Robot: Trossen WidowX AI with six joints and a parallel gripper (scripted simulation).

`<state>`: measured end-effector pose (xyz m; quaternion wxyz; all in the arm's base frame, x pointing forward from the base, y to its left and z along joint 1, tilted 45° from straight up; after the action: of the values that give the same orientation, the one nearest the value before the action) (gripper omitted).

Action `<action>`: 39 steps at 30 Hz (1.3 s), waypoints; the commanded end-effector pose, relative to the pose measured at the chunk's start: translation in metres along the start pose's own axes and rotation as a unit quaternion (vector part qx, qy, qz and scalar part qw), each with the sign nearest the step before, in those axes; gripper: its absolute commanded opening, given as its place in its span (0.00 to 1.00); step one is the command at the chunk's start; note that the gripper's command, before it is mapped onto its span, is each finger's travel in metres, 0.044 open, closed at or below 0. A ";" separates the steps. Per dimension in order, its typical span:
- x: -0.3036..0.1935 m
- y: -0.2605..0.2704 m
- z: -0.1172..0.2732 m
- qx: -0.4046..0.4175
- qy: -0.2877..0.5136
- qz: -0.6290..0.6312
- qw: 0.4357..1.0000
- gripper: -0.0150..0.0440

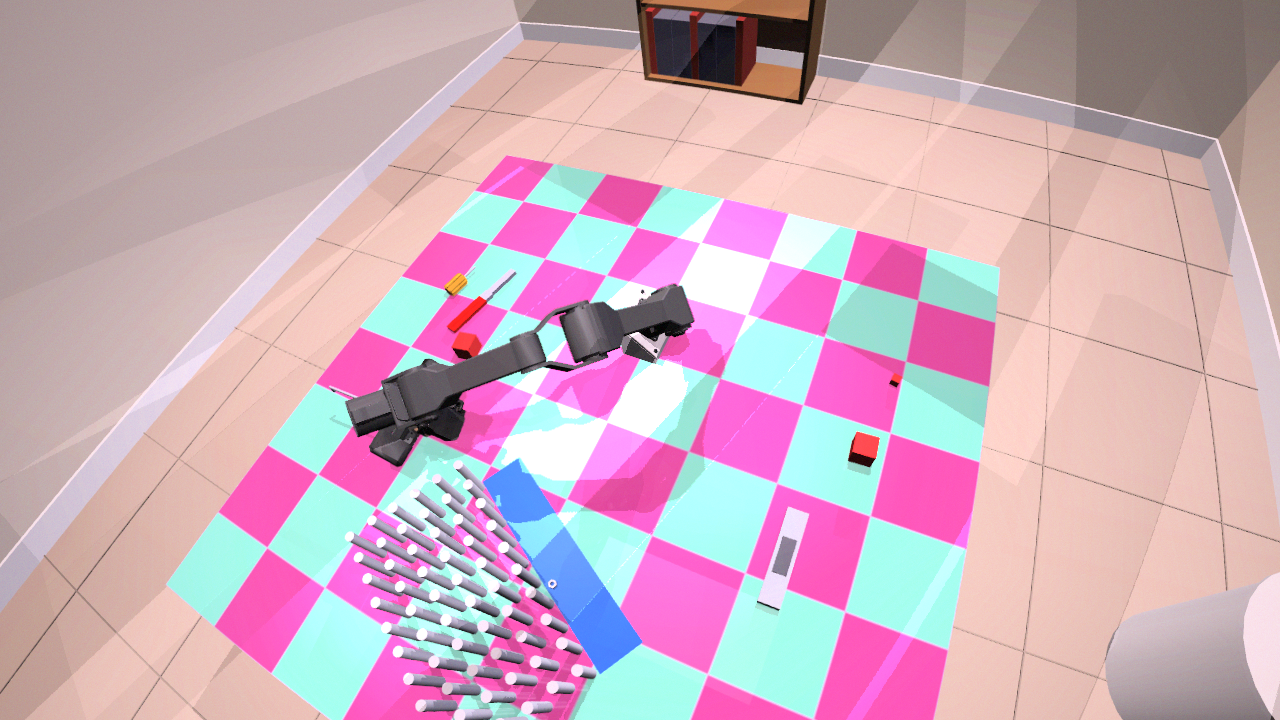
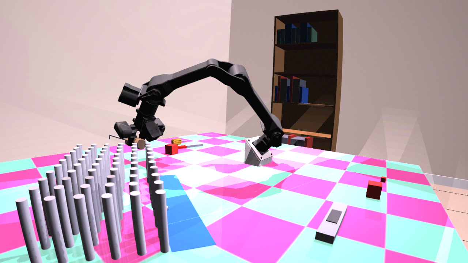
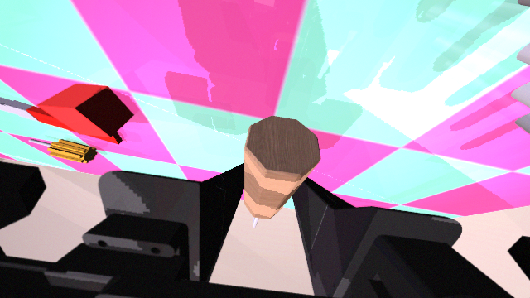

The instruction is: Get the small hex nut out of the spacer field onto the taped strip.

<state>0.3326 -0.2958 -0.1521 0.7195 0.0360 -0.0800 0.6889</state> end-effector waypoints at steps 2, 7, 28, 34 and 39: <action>0.001 0.001 -0.003 -0.002 0.001 -0.005 1.000 0.25; 0.004 0.001 -0.007 -0.002 0.000 -0.005 1.000 0.25; 0.015 0.002 -0.021 -0.002 0.000 -0.005 1.000 0.25; 0.019 0.002 -0.026 -0.002 0.000 -0.005 1.000 0.25; 0.022 0.003 -0.029 -0.002 0.000 -0.005 1.000 0.25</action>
<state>0.3327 -0.2706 -0.1754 0.7201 0.0362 -0.0806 0.6882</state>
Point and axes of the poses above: the point midway between the two fingers, 35 mm back from their tips, its own z axis back along the fingers, its own y axis across the jaws, x = y × z, the point moved 2 cm from there along z, back along the fingers, and after that the axes turned 3 degrees about z, right-handed, at the moved point
